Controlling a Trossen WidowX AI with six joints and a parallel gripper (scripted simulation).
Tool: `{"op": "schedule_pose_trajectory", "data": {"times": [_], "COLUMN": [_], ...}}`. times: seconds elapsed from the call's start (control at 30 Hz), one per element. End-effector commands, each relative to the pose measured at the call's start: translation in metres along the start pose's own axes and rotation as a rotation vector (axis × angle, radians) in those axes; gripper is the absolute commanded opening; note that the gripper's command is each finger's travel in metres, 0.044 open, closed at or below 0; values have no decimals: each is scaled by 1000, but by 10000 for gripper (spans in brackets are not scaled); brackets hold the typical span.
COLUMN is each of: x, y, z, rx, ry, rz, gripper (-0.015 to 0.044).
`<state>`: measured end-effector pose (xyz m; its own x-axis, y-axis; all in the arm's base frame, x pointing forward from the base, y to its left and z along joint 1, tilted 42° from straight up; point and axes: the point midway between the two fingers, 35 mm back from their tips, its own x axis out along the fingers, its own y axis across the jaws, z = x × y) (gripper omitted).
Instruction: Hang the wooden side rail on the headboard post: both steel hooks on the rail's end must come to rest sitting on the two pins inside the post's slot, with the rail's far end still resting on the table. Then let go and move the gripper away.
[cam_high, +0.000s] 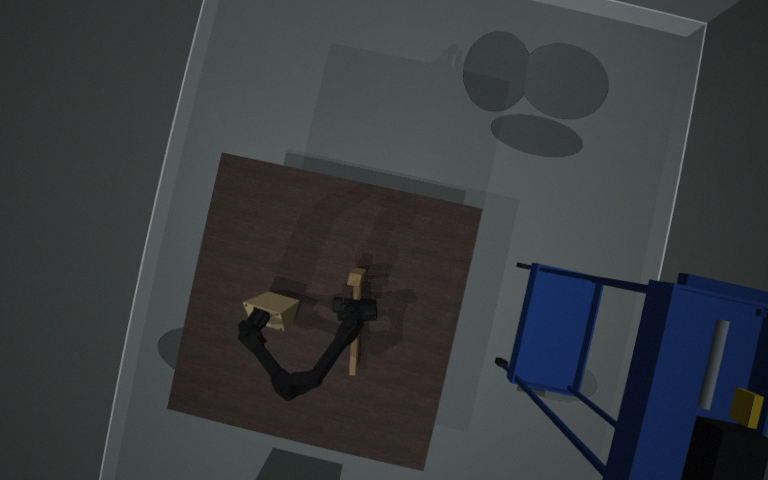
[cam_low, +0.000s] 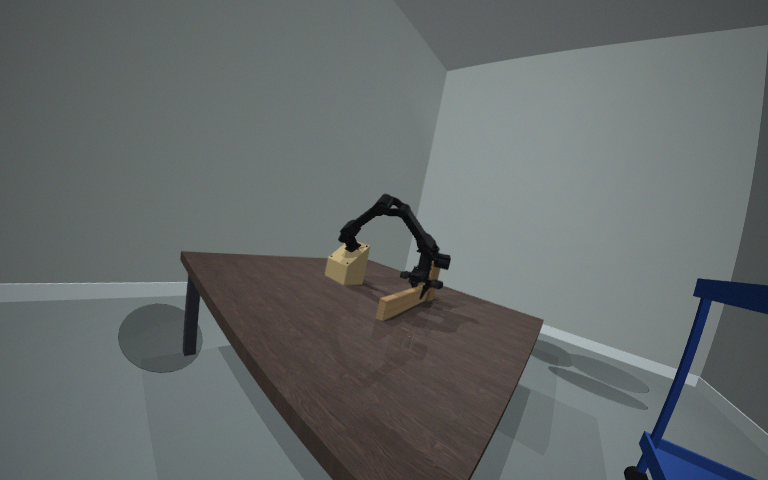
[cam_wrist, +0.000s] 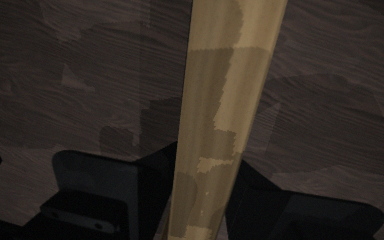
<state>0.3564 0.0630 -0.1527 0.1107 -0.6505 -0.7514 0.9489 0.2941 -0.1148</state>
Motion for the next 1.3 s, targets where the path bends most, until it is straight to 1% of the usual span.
{"op": "schedule_pose_trajectory", "data": {"times": [0.0,0.43,0.77,1.27], "x": [0,0,0,-2], "y": [-7,-19,-14,-14], "z": [0,-2,-2,-2], "rx": [48,161,130,165], "ry": [1,1,-2,1], "rz": [-4,-5,0,-5], "gripper": [0,0,0,0]}}
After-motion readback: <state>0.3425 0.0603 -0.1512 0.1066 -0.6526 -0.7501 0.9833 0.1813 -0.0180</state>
